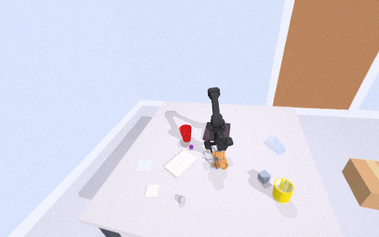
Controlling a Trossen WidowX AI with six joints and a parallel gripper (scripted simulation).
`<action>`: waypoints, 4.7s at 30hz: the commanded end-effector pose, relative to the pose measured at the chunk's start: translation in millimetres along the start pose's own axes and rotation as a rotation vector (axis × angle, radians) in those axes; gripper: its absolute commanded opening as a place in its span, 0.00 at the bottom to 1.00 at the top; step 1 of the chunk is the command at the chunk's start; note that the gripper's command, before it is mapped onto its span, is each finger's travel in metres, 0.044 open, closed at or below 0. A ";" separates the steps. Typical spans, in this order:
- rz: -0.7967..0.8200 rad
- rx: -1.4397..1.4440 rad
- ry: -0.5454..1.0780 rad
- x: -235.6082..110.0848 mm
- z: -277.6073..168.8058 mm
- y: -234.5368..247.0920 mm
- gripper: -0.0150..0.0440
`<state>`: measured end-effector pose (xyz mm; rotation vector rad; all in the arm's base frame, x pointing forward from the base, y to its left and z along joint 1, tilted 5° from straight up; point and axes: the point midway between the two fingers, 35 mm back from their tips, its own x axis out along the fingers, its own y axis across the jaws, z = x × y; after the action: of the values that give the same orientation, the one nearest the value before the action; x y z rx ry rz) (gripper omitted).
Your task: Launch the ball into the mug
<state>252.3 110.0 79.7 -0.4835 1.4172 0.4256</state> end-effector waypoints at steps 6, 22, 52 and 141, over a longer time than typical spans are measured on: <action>0.005 -0.007 0.008 17.3 -2.0 1.0 1.00; 0.000 0.000 0.003 16.0 -1.4 0.2 0.51; 0.012 0.455 0.008 -33.4 24.0 73.2 0.25; 0.019 0.940 0.022 -69.0 40.7 183.4 1.00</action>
<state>177.6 287.2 150.0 0.3118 1.4596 -0.2303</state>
